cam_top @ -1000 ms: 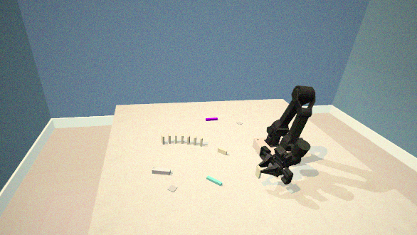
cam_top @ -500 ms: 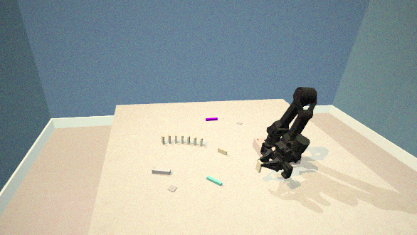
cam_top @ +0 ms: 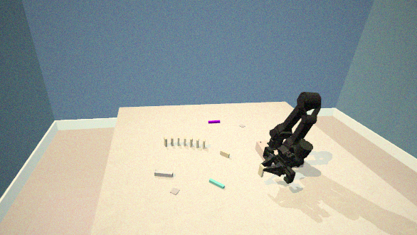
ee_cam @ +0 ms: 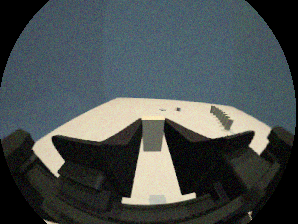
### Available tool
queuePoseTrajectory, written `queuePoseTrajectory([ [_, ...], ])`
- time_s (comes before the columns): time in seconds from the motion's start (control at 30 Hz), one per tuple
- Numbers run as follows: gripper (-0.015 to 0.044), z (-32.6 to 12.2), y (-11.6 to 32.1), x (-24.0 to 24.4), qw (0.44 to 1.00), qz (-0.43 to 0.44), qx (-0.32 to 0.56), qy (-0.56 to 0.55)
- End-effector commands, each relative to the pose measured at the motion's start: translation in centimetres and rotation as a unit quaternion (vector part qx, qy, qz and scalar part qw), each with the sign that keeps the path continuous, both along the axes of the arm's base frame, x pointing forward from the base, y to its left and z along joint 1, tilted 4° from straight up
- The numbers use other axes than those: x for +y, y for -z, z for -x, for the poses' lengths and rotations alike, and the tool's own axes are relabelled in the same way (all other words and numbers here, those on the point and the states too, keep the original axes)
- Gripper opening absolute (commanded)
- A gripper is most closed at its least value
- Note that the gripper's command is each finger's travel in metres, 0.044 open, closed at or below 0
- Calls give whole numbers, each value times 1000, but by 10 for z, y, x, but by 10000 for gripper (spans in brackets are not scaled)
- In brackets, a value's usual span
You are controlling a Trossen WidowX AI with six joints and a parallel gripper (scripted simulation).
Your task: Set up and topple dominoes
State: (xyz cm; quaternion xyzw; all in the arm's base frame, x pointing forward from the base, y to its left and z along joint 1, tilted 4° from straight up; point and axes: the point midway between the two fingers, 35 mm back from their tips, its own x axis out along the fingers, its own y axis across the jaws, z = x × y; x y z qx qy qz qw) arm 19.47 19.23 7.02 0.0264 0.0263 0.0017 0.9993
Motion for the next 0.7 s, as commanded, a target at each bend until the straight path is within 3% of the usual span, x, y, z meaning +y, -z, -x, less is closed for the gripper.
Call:
queuePoseTrajectory([
  [0.0, 107, 0, 12, 2, 1000, 0, 4, 5],
  [0.67, 107, 0, 62, 4, 1000, 1, 21, 16],
])
